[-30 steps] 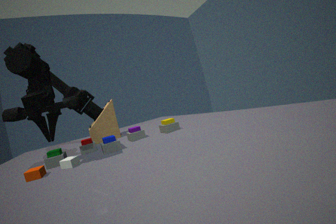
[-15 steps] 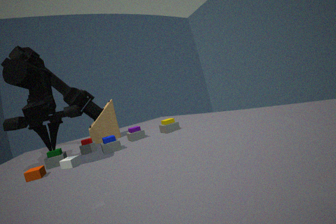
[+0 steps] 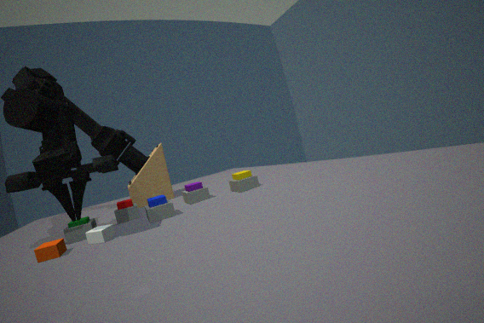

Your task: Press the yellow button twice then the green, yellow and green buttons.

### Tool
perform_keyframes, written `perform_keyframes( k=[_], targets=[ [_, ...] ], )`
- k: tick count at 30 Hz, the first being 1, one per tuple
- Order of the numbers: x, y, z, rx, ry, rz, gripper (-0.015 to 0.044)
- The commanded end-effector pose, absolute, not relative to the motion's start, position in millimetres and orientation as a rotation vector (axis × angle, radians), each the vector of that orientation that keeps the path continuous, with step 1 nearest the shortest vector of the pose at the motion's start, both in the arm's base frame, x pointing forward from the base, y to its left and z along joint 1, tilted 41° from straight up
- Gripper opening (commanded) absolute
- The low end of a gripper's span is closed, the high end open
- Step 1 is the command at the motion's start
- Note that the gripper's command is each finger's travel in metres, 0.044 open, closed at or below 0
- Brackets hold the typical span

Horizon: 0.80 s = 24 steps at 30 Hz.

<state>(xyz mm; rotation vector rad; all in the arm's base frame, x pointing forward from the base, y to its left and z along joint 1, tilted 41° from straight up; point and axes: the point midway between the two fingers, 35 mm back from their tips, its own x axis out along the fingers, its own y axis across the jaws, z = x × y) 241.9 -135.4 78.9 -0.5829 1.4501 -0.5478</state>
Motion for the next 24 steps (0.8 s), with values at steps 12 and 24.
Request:
perform_keyframes(
  k=[12, 24],
  targets=[
    [239.5, -114.4, 99.0, -0.583, 1.462, -0.537, 0.002],
    [236.8, -72.0, 146.8, -0.581, 1.465, -0.533, 0.002]
  ],
)
